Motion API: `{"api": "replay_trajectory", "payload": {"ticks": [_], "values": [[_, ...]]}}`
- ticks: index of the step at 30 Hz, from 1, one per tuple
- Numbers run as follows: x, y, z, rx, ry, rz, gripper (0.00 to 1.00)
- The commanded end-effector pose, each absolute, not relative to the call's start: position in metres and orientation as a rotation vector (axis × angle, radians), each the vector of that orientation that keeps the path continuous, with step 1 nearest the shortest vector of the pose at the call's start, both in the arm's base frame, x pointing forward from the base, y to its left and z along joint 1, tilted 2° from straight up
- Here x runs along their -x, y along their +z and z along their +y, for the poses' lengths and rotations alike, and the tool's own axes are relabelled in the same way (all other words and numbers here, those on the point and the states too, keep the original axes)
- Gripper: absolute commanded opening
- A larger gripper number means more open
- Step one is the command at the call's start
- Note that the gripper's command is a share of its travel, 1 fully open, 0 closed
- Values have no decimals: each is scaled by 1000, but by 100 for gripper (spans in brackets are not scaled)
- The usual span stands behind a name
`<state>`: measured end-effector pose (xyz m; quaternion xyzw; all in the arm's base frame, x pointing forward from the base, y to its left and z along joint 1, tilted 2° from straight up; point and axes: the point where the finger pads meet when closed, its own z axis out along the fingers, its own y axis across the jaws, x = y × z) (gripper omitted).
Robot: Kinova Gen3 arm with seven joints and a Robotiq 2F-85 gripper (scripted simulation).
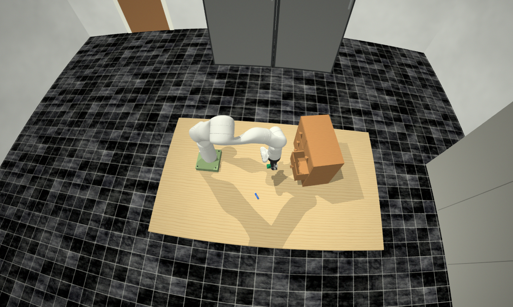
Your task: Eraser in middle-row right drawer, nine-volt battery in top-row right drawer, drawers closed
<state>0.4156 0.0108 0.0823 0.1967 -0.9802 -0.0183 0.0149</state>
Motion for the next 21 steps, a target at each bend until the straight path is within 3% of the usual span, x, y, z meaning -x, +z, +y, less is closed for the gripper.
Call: {"api": "replay_trajectory", "payload": {"ticks": [1,21], "values": [[-418,92,9,-609,-51,-3060,19],[-421,177,6,-609,-51,-3060,19]]}}
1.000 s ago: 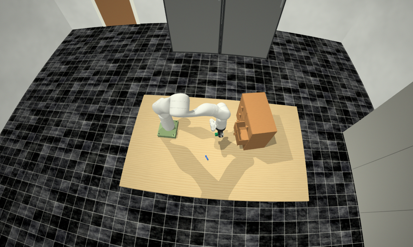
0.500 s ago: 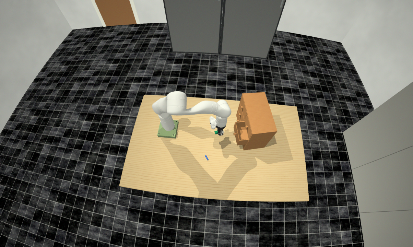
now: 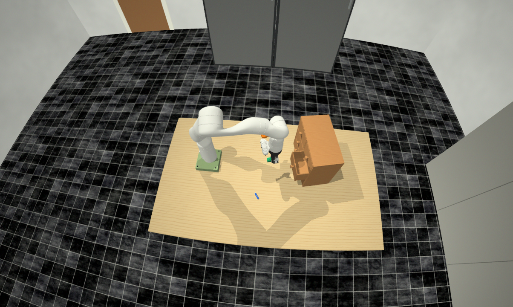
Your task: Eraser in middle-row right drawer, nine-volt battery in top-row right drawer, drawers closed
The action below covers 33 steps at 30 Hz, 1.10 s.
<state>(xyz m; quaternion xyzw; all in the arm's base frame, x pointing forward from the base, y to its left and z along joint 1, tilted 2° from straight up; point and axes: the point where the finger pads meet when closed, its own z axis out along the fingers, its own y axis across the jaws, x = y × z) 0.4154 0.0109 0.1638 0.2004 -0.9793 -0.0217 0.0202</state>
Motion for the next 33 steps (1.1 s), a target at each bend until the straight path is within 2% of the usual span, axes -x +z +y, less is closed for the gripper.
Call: {"api": "replay_trajectory", "payload": {"ticks": [1,13,33], "values": [[-421,181,6,-609,-51,-3060,19],[-422,207,5,-609,-51,-3060,19],[-422,208,5,-614,-63,-3086,19]]}}
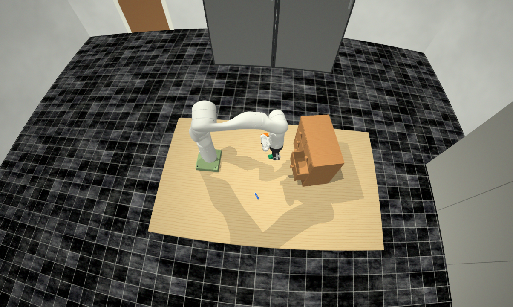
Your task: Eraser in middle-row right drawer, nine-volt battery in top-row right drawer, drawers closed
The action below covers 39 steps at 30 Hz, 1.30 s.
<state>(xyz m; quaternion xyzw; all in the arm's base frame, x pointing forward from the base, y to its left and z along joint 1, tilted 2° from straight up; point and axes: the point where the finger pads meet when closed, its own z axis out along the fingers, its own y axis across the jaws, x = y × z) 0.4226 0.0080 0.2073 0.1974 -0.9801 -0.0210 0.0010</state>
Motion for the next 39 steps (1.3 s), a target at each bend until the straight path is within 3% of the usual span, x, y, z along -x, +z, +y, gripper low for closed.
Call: {"api": "replay_trajectory", "payload": {"ticks": [1,39], "values": [[-422,208,5,-615,-66,-3093,19],[-417,202,4,-714,-323,-3694,19]]}}
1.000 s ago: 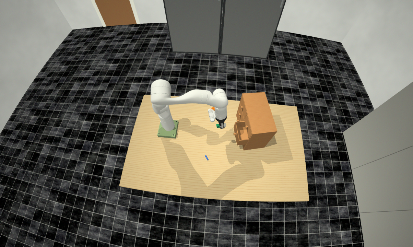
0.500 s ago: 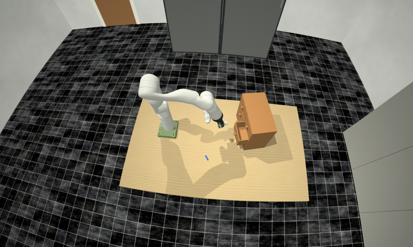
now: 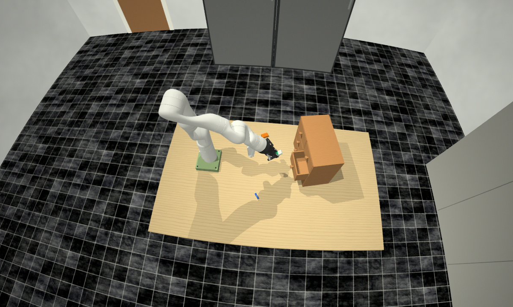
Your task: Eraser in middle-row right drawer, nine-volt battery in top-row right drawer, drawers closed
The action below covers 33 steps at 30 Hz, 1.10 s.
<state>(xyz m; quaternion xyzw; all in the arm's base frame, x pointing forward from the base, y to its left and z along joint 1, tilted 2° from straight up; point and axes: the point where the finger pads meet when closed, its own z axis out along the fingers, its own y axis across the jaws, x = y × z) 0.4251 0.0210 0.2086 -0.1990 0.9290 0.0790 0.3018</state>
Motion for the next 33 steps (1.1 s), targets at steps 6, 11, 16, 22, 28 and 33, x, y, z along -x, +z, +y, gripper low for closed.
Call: {"api": "replay_trajectory", "payload": {"ticks": [6,11,16,22,28,33], "values": [[-415,204,3,453,226,2367,19],[-414,202,2,437,242,2282,19],[-413,204,1,419,254,2210,19],[-414,203,0,409,262,2168,19],[-414,203,0,398,269,2129,19],[-414,203,0,393,271,2115,19]]}}
